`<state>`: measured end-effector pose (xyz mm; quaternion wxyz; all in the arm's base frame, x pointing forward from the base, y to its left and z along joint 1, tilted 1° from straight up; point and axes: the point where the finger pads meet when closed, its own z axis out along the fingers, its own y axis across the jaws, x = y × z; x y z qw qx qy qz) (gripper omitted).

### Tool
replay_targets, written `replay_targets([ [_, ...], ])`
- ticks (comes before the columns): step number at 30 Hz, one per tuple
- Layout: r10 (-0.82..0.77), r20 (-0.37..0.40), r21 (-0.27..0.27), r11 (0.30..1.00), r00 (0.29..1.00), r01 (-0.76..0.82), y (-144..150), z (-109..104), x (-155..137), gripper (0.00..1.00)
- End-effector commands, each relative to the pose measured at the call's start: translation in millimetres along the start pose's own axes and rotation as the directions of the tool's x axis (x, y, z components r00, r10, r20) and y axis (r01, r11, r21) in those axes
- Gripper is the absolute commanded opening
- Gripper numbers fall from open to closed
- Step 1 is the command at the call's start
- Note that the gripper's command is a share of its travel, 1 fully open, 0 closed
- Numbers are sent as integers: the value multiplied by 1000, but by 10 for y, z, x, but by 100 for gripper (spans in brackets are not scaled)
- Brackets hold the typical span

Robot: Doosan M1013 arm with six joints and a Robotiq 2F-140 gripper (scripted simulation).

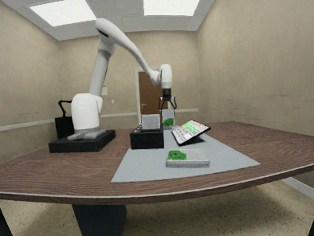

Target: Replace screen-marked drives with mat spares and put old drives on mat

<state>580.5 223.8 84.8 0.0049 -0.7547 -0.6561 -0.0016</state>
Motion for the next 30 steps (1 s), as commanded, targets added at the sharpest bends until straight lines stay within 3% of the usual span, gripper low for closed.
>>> replay_targets([
  [1, 0, -1, -1, 1000, 1000, 0, 4, 40, 3, 10],
  [30, 0, -1, -1, 1000, 1000, 0, 4, 83, 3, 10],
])
